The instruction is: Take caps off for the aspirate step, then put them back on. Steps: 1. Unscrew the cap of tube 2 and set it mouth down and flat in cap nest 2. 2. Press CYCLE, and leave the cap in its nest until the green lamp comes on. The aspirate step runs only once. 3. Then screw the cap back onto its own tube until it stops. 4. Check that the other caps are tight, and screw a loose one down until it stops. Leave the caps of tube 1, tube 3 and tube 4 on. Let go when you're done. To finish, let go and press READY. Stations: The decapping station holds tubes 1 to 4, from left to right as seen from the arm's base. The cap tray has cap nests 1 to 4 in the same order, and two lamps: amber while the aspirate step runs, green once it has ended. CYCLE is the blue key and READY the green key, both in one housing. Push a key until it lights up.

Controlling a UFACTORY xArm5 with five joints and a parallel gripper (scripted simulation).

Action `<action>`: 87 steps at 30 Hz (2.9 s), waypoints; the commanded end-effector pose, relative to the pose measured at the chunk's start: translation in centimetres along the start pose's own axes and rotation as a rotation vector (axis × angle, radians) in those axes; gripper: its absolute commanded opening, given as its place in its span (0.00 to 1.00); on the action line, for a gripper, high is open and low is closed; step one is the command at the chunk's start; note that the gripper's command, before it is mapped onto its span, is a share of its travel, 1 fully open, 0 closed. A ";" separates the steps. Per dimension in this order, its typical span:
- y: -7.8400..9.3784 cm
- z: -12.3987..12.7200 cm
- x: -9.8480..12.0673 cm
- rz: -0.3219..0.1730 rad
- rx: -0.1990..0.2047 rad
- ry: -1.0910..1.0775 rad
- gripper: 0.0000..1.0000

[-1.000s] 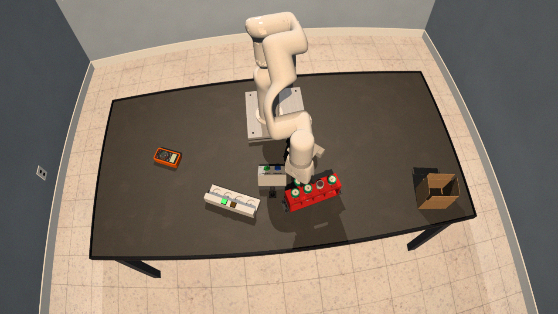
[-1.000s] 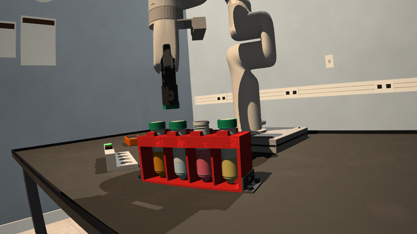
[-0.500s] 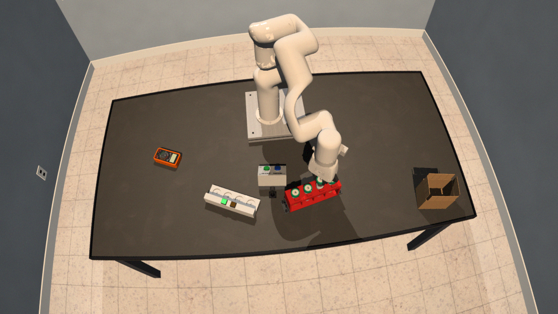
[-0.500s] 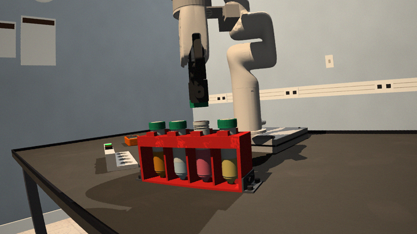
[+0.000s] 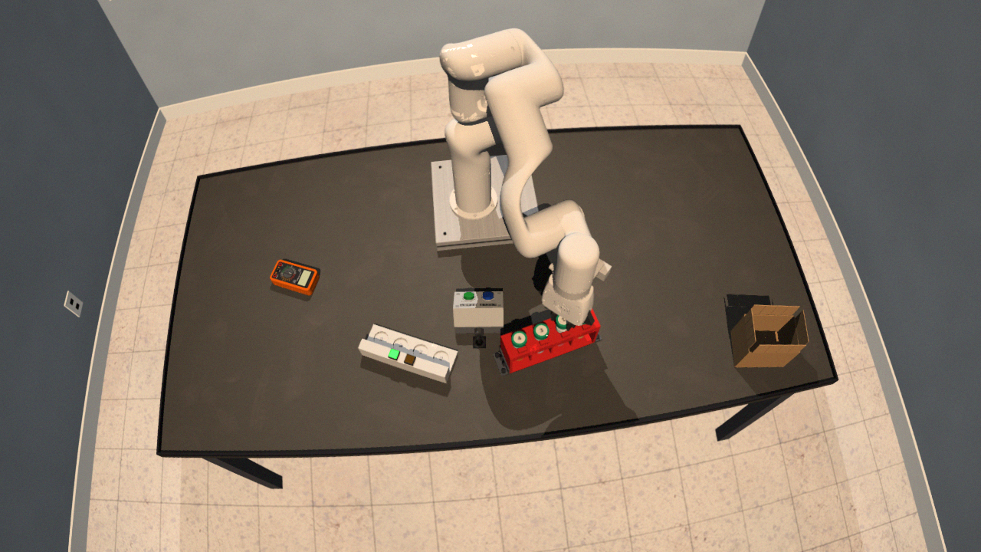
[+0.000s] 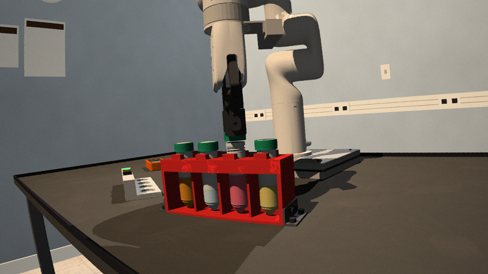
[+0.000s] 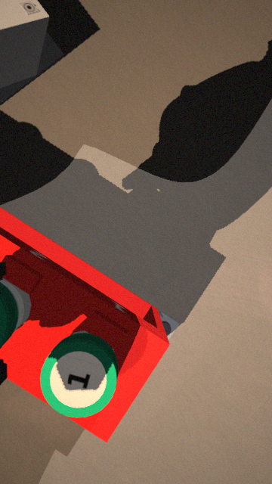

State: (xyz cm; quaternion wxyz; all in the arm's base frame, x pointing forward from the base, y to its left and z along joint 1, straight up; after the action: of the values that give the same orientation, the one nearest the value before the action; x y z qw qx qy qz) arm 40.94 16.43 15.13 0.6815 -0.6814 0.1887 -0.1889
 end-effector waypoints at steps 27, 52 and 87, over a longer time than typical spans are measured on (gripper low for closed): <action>0.7 0.2 0.1 -0.004 0.005 0.000 0.00; 1.0 0.2 0.1 -0.004 0.005 0.000 0.46; 1.7 0.2 0.1 -0.003 0.005 0.196 0.00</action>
State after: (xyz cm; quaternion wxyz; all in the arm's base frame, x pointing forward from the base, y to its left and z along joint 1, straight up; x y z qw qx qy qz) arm 41.01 16.47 13.27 0.6603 -0.6591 0.2539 -0.2553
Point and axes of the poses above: the point where the finger pads meet when closed, its own y axis out along the fingers, its own z axis across the jaws, x = y × z, the point moved 4 cm from there along -y, back along the fingers, and after that the axes turned 11 degrees about -y, right-handed, at the moved point
